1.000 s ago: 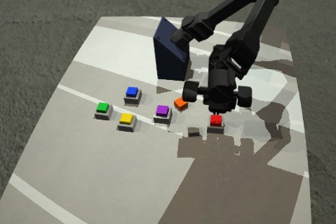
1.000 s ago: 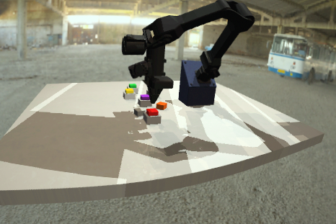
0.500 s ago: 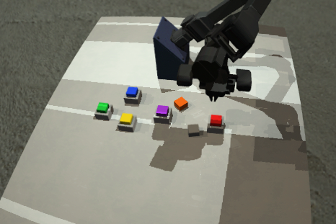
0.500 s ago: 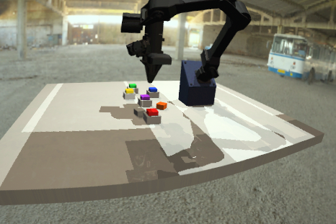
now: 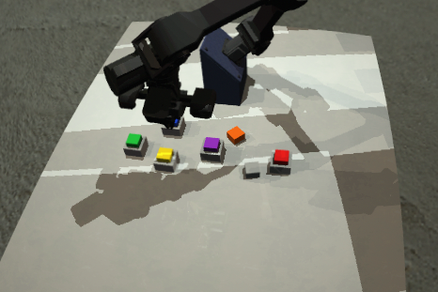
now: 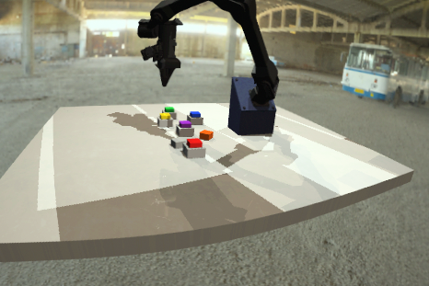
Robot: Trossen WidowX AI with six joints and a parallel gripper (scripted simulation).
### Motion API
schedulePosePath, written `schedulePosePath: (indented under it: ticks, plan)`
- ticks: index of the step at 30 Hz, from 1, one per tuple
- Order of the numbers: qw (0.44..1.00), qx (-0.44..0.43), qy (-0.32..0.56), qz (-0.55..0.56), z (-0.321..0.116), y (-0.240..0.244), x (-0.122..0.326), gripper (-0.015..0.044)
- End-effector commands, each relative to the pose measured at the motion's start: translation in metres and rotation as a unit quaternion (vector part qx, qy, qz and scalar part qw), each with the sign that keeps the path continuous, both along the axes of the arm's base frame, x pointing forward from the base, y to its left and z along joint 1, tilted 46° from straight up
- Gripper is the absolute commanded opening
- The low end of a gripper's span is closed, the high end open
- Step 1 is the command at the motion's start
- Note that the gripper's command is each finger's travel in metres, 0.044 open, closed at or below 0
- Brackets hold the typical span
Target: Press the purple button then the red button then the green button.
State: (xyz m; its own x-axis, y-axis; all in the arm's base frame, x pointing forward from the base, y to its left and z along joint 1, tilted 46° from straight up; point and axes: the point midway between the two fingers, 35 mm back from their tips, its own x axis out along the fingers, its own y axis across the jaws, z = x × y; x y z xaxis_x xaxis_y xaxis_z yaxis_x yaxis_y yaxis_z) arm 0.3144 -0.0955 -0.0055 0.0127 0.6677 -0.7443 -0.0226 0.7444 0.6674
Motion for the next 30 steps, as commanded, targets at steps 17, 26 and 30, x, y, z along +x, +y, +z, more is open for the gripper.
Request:
schedulePosePath:
  ticks: [17,26,30]
  plan:
    - [1.0,0.023,-0.006,0.0,-0.144,-0.04,-0.042,0.002]
    - [1.0,0.024,-0.006,0.0,-0.149,-0.035,-0.042,0.002]
    - [1.0,0.024,-0.006,0.0,-0.154,-0.03,-0.041,0.002]
